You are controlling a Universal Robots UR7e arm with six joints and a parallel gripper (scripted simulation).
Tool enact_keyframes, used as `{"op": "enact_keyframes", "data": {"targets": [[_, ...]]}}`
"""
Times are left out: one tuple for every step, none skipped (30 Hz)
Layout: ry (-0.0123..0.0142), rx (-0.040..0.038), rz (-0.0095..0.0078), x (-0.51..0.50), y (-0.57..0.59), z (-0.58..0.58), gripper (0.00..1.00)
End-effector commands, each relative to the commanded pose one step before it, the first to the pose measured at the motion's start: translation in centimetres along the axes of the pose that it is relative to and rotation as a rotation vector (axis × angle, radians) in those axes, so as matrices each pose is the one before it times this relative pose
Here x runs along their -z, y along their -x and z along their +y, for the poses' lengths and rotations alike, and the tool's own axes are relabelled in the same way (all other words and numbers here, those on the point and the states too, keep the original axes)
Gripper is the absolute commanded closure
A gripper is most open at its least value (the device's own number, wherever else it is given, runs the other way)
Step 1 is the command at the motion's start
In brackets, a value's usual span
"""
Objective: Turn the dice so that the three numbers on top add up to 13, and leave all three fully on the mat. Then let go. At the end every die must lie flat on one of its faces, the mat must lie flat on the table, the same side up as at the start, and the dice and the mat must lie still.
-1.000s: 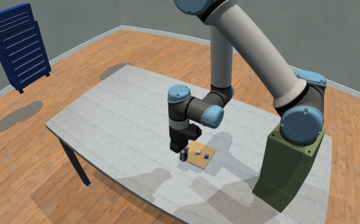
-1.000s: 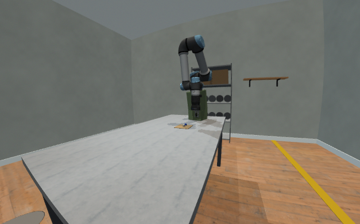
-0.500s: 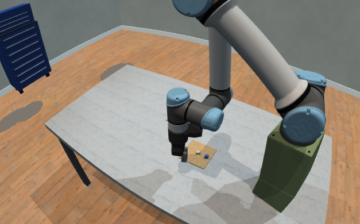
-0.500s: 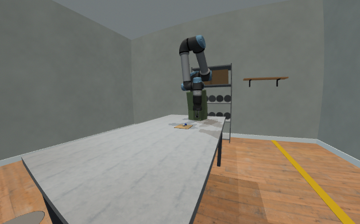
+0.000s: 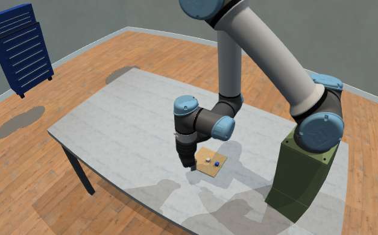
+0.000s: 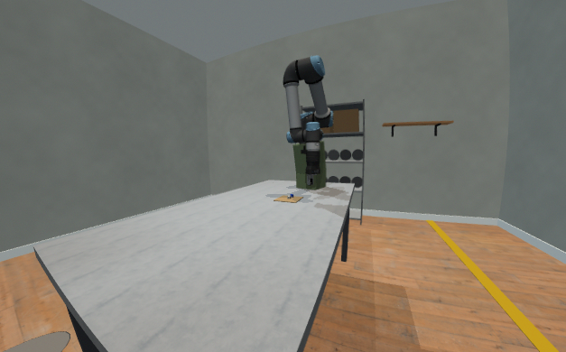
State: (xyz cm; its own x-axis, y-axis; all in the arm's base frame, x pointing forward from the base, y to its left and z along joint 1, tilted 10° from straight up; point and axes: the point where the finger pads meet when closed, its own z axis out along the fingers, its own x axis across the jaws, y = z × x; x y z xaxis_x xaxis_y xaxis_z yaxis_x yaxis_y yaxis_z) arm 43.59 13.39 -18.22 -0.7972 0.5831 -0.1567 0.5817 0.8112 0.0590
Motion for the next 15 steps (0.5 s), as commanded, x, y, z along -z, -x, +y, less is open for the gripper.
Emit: {"op": "enact_keyframes", "data": {"targets": [[0.00533,0.15455,0.00161,-0.022,0.042,0.229,0.66],[0.00000,0.03165,-0.00001,-0.013,0.009,0.055,0.66],[0.00000,0.02976,-0.00001,-0.012,0.010,0.053,0.66],[0.00000,0.02782,-0.00001,-0.011,0.011,0.051,0.66],[0.00000,0.02583,-0.00001,-0.011,0.012,0.049,0.66],[0.00000,0.00000,0.00000,0.000,0.000,0.000,0.66],[0.00000,0.00000,0.00000,0.000,0.000,0.000,0.66],[0.00000,0.02381,-0.00001,-0.010,0.012,0.046,0.66],[0.00000,0.02178,-0.00001,-0.009,0.012,0.043,0.66],[0.00000,0.01974,-0.00001,-0.008,0.011,0.040,0.66],[0.00000,0.01771,-0.00001,-0.007,0.011,0.036,0.66],[0.00000,0.01571,-0.00001,-0.006,0.010,0.033,0.66],[0.00000,0.01375,-0.00001,-0.006,0.009,0.029,0.66],[0.00000,0.01184,-0.00001,-0.005,0.008,0.025,0.66],[0.00000,0.01001,-0.00001,-0.004,0.007,0.022,0.66]]}}
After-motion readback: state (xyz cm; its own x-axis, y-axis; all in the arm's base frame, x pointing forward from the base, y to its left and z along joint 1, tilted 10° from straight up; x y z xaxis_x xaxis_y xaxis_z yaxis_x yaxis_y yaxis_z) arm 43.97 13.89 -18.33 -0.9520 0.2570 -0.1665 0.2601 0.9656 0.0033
